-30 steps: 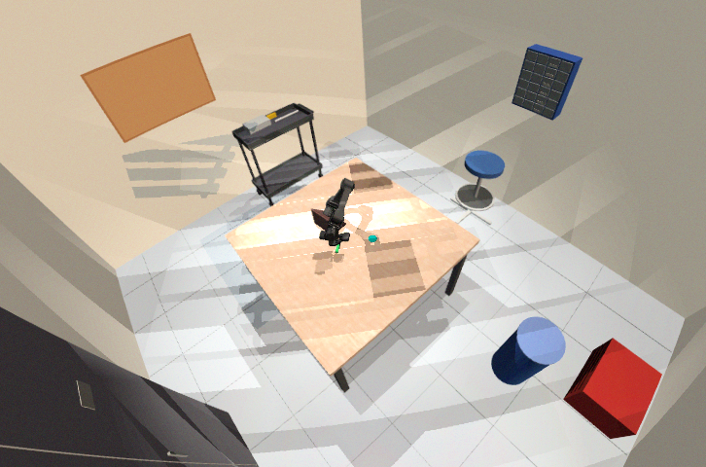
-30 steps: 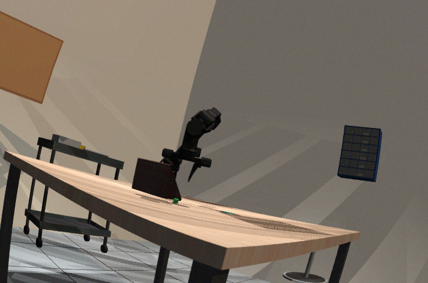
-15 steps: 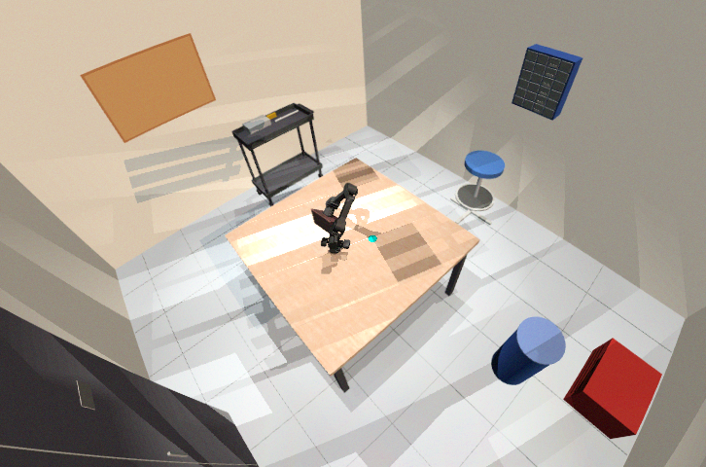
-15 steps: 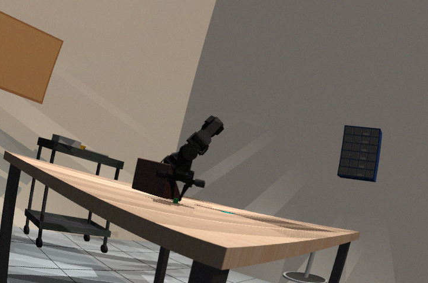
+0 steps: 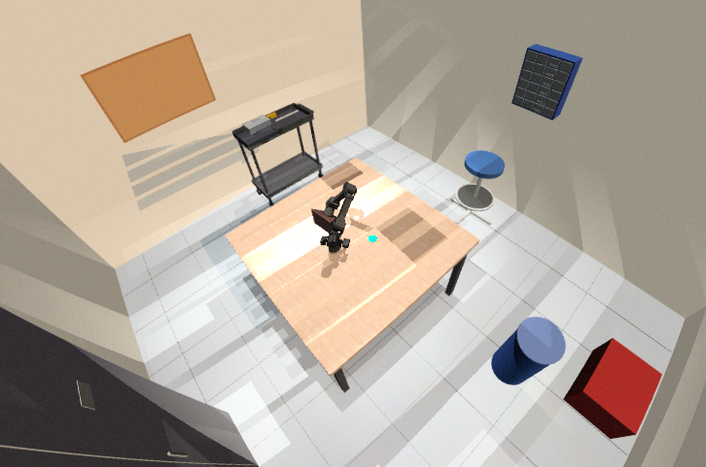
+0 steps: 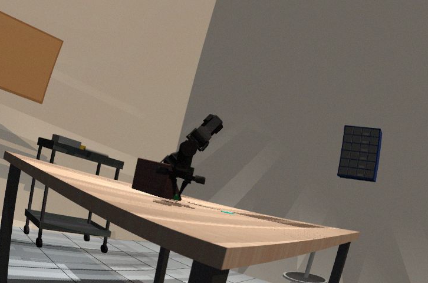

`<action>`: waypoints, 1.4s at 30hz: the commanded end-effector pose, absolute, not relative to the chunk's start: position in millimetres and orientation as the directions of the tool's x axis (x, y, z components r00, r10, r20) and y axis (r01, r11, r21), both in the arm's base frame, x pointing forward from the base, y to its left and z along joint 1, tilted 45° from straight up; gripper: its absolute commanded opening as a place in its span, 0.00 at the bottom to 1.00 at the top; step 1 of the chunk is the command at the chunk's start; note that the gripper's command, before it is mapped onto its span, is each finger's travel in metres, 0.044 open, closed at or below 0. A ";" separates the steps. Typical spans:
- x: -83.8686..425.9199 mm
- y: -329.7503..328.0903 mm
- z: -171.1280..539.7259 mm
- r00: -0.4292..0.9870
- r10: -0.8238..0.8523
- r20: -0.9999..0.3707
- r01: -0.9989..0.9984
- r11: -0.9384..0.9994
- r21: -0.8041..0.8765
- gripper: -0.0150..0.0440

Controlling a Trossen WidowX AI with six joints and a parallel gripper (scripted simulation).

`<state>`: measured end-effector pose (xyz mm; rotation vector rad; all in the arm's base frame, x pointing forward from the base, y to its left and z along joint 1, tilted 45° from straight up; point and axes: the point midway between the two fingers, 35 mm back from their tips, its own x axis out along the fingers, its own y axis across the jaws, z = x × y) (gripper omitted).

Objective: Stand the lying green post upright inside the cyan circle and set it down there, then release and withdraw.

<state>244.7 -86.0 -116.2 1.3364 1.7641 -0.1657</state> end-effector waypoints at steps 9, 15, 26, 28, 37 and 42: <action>250.7 -116.2 -89.7 -0.016 0.697 -0.717 0.820 0.419 0.390 0.29; 250.5 -129.5 -76.0 -0.016 0.697 -0.717 0.820 0.419 0.389 0.29; 247.3 -152.7 -49.0 -0.017 0.698 -0.716 0.820 0.419 0.389 0.29; 246.5 -156.3 -44.3 -0.017 0.698 -0.716 0.820 0.419 0.389 0.29; 255.0 -153.2 -34.4 -0.017 0.695 -0.719 0.806 0.435 0.401 0.29; 264.5 -147.7 -25.1 -0.016 0.691 -0.723 0.790 0.452 0.414 0.29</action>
